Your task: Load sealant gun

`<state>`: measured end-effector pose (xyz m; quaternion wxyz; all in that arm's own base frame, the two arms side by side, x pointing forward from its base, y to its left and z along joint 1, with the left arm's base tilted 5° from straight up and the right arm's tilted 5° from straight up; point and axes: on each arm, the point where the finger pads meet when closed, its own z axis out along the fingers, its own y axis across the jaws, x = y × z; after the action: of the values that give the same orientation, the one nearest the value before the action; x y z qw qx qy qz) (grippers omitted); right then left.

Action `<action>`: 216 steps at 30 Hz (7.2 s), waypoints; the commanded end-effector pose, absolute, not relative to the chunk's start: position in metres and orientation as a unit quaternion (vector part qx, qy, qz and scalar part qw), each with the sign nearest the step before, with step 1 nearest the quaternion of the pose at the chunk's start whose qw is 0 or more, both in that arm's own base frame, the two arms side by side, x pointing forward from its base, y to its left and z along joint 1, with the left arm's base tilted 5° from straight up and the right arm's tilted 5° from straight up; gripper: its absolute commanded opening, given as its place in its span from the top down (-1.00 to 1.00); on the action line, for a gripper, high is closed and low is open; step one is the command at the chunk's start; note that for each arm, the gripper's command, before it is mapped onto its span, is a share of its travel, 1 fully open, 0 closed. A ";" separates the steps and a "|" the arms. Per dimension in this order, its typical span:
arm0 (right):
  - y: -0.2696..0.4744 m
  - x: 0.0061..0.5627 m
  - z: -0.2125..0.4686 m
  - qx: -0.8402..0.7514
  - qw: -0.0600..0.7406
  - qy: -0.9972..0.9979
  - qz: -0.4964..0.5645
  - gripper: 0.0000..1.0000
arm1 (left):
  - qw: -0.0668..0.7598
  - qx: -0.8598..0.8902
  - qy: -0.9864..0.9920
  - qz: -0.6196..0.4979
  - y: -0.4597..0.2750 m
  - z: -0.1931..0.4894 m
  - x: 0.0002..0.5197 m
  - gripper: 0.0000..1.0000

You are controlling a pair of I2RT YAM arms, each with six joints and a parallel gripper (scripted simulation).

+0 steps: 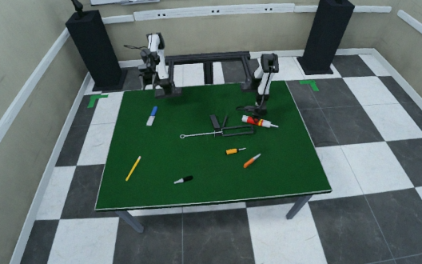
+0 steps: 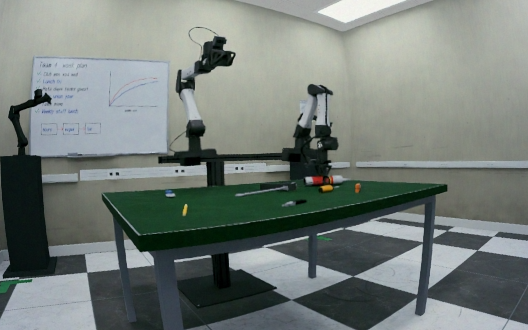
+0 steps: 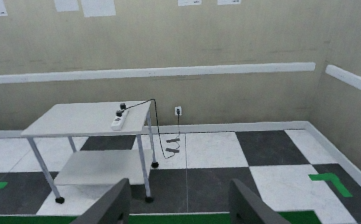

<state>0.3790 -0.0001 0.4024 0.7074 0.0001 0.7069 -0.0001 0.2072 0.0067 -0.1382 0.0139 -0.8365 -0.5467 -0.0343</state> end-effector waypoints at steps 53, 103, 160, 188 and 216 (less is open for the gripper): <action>0.002 0.376 0.401 -0.001 0.706 0.708 0.004 -0.02 | -0.001 -0.838 -0.543 -0.047 0.005 -0.153 0.220 1.00; 0.002 0.376 0.401 -0.001 0.706 0.708 0.004 -0.02 | 0.000 -0.837 -0.545 -0.042 -0.001 -0.080 0.216 1.00; 0.002 0.376 0.401 -0.001 0.706 0.708 0.004 -0.02 | -0.103 -0.681 -0.724 0.034 -0.236 -0.044 0.227 1.00; 0.002 0.376 0.401 -0.001 0.706 0.708 0.004 -0.02 | -0.107 -0.708 -0.697 0.028 -0.240 -0.095 0.292 1.00; 0.002 0.376 0.401 -0.001 0.706 0.708 0.004 -0.02 | -0.118 -0.703 -0.701 0.026 -0.243 -0.099 0.307 1.00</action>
<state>0.3790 -0.0001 0.4024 0.7074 0.0001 0.7069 -0.0001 0.2876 -0.2244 -0.1138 -0.0744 -0.7066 -0.7033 0.0218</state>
